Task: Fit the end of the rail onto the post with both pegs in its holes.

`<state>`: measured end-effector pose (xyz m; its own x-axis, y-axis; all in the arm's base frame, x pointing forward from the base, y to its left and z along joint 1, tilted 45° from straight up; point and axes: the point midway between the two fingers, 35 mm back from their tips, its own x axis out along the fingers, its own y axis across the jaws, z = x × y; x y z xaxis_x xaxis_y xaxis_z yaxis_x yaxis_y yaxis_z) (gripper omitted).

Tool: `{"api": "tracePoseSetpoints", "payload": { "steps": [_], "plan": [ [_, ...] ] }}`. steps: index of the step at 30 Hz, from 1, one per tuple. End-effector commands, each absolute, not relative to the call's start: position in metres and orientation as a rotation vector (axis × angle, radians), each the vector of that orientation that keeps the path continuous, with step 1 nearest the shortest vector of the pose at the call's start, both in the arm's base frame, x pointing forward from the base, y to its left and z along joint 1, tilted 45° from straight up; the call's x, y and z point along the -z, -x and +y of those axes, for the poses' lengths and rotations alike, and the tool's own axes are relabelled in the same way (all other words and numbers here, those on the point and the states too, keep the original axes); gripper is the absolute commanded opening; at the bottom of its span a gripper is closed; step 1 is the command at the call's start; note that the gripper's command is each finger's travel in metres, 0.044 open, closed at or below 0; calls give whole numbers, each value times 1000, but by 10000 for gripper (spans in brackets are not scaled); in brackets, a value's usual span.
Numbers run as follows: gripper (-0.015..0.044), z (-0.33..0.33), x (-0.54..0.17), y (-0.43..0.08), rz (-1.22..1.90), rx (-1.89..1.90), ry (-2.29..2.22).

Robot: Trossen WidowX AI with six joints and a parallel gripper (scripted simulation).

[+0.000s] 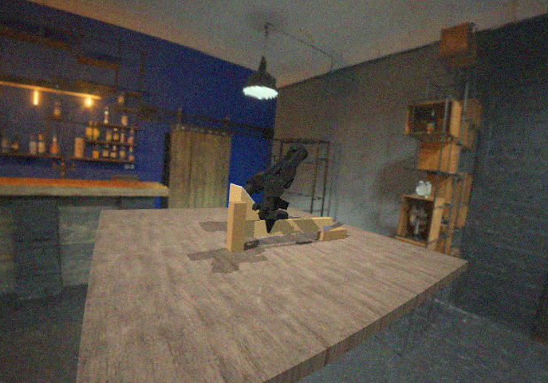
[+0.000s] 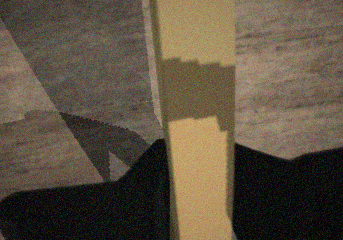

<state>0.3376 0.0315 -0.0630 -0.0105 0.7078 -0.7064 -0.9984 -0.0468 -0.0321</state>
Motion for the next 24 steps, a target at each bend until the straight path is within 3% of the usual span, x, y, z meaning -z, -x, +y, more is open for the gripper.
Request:
{"api": "tracePoseSetpoints", "payload": {
  "steps": [1,24],
  "plan": [
    [0,28,64,-338,576,-1509,657],
    [0,23,69,-339,577,-1509,657]
  ]
}}
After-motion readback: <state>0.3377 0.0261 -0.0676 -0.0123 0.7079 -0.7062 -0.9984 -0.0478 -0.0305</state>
